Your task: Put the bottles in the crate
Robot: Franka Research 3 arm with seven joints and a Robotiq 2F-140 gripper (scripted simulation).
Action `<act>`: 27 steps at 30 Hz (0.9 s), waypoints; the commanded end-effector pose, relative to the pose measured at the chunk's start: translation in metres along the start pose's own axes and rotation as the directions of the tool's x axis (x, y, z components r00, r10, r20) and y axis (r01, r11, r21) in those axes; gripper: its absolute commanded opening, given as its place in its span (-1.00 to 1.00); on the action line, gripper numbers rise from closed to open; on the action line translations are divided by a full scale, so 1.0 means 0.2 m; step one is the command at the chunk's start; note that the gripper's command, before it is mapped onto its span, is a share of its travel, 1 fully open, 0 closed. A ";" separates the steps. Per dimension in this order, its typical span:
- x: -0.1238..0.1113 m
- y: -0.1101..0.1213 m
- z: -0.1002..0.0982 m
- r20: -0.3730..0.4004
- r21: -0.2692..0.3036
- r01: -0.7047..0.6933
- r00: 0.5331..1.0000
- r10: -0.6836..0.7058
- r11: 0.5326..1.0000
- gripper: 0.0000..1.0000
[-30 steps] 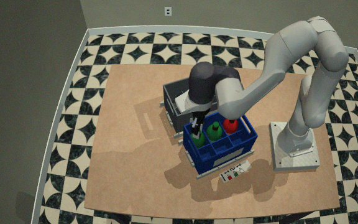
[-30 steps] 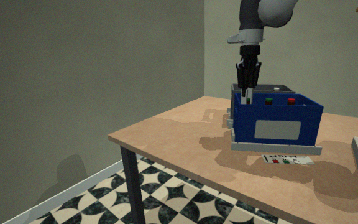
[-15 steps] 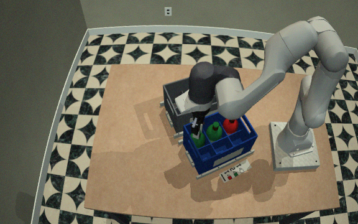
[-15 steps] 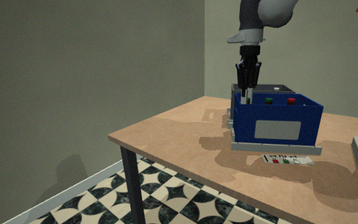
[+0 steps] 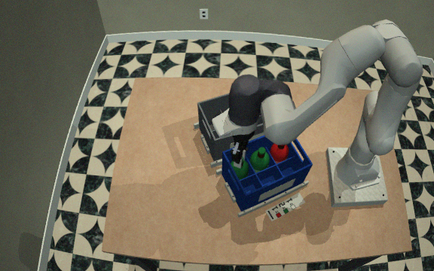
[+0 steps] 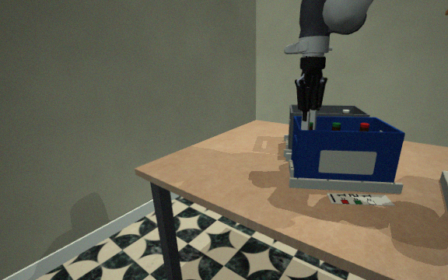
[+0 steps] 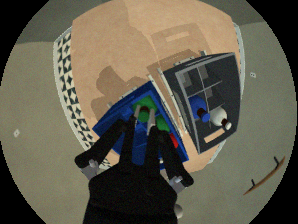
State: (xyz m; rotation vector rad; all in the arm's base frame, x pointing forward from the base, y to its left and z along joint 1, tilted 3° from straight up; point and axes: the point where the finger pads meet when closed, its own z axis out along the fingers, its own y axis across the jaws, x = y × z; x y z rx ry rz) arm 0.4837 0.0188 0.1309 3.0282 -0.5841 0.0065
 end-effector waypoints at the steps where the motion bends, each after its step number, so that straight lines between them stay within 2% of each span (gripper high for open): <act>1: 0.02 0.00 -0.01 -0.008 0.002 -0.004 1.000 0.004 1.000 -1.00; 8: 0.02 0.00 -0.01 -0.008 0.002 -0.004 1.000 0.004 1.000 -1.00; 9: 0.02 0.00 0.00 -0.008 0.002 -0.004 1.000 0.004 1.000 -0.24; 27: 0.02 0.00 0.00 -0.008 0.002 -0.004 1.000 0.004 1.000 -0.24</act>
